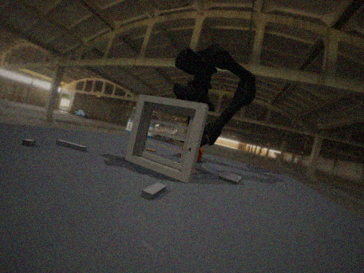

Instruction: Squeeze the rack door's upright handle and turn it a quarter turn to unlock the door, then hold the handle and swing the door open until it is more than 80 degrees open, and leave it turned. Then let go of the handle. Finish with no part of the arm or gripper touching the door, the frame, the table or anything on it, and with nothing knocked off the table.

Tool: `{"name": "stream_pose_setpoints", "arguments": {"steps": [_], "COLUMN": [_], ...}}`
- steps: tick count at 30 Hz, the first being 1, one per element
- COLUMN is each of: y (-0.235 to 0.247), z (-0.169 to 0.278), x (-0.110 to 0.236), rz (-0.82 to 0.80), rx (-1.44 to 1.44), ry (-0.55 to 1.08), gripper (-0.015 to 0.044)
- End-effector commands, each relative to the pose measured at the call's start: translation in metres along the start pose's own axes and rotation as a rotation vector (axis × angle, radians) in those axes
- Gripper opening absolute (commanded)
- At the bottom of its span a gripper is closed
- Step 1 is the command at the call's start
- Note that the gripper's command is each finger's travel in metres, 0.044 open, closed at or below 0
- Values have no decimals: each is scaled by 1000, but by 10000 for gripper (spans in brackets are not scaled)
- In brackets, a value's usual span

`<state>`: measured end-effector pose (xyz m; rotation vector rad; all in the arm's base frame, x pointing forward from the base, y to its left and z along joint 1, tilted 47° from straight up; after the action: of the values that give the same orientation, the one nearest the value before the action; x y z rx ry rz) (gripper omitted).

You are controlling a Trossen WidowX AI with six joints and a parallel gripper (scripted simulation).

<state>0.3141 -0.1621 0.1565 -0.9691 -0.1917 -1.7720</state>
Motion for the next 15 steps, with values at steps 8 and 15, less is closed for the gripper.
{"name": "stream_pose_setpoints", "arguments": {"steps": [8,15], "y": [-4,-8], "z": [-4,-9], "x": [0,0], "rz": [1,1], "rx": [124,260], "ry": [2,2], "gripper": [20,20]}}
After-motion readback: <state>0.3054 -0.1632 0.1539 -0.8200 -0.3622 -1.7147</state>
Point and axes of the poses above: the point midway between the two fingers, 35 mm back from their tips, its own x axis back along the fingers, its own y axis across the jaws, z = x × y, the point moved 8 cm from there along x, back along the fingers, and after that the axes turned 12 degrees about -x, right-handed, at the moved point
